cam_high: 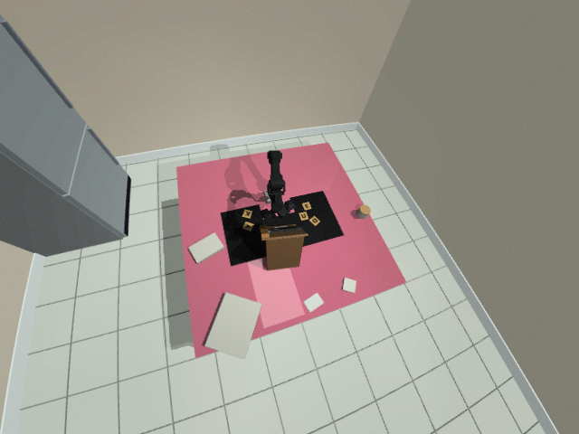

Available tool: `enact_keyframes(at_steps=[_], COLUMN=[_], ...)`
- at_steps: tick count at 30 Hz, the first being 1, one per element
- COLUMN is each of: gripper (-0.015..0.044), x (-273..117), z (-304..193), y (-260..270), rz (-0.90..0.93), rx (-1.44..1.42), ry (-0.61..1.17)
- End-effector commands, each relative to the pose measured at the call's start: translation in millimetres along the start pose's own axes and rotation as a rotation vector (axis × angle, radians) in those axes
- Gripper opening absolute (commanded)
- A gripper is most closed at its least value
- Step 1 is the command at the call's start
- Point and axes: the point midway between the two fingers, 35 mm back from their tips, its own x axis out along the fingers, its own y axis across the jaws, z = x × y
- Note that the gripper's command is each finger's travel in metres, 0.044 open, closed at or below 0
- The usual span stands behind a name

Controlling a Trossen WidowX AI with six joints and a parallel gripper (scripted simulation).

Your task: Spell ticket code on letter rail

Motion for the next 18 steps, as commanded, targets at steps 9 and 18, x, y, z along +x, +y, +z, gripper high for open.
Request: enact_keyframes(at_steps=[9,18], gripper=[0.0440,0.0440], x=[-94.4,-111.0], z=[-31.1,-38.1], y=[29.8,39.0], rz=[-0.054,-0.132], rx=[-0.991,-1.191], ry=[-0.439,-0.519])
